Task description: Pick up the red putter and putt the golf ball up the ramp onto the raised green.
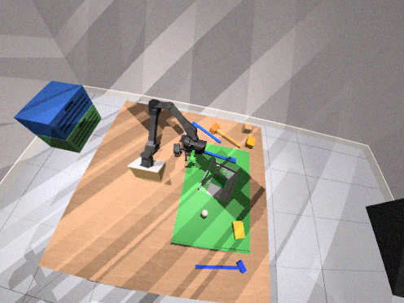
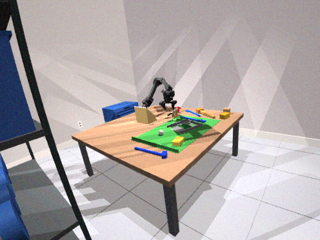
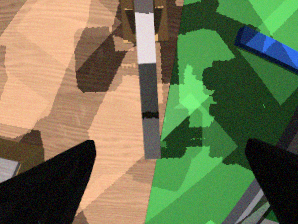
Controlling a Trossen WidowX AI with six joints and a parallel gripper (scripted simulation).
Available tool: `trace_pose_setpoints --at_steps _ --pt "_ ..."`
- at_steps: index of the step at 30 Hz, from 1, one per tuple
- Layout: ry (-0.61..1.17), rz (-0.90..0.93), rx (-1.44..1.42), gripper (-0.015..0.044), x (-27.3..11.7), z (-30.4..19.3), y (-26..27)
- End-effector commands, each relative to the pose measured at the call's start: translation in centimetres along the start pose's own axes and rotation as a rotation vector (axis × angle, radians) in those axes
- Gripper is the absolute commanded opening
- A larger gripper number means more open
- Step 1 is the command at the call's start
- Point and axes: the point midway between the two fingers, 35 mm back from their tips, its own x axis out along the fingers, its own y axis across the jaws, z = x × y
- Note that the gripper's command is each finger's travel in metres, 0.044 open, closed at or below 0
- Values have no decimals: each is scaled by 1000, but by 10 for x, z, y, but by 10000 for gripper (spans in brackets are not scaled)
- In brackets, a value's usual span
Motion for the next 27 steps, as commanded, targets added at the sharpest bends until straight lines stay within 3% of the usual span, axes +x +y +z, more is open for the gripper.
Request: trace_pose_setpoints --at_steps 1,27 --pt "-83 46 -34 440 16 1 14" --pt "-85 46 -34 440 62 -4 13"
